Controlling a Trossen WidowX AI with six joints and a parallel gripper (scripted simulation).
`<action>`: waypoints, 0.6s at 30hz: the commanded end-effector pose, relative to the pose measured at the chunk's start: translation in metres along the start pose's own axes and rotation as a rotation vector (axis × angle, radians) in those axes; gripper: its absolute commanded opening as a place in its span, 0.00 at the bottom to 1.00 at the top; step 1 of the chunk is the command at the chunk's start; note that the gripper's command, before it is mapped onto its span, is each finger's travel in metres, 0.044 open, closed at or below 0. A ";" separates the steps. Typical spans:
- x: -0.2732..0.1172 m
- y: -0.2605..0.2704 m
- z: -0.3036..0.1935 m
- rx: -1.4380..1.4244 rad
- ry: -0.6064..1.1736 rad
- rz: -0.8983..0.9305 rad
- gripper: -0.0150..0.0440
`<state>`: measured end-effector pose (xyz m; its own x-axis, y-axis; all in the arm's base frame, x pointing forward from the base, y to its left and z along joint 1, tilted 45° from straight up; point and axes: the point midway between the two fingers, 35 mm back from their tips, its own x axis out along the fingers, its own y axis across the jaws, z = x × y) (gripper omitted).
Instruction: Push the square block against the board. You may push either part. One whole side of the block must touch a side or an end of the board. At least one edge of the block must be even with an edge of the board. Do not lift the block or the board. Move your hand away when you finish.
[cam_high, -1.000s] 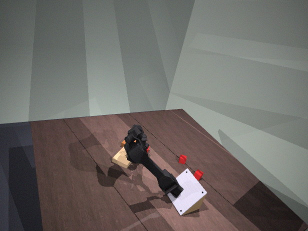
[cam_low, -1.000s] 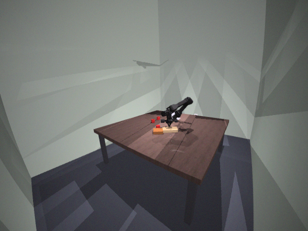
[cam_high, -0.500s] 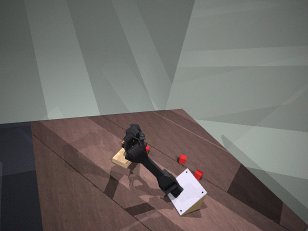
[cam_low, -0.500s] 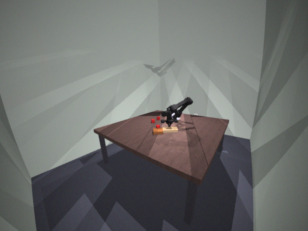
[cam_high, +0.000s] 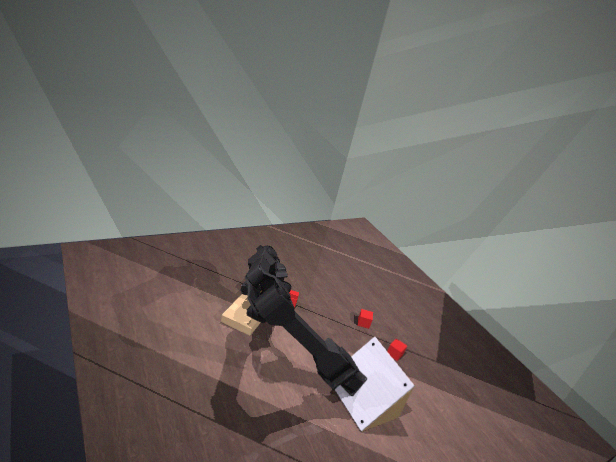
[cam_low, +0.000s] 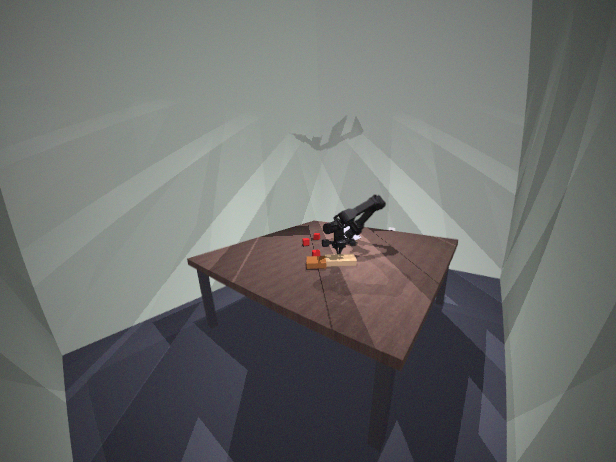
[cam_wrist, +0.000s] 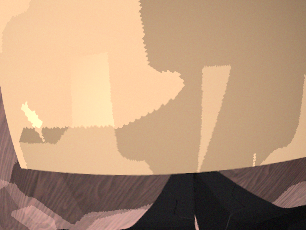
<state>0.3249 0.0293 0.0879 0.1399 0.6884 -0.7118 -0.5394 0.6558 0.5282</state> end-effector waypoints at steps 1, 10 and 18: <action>0.002 0.000 0.005 0.000 -0.002 0.007 0.25; 0.002 0.000 0.013 0.000 -0.002 0.007 0.25; 0.002 0.001 0.020 0.000 -0.003 0.007 0.25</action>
<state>0.3382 0.0340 0.0961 0.1427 0.6882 -0.7114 -0.5396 0.6566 0.5270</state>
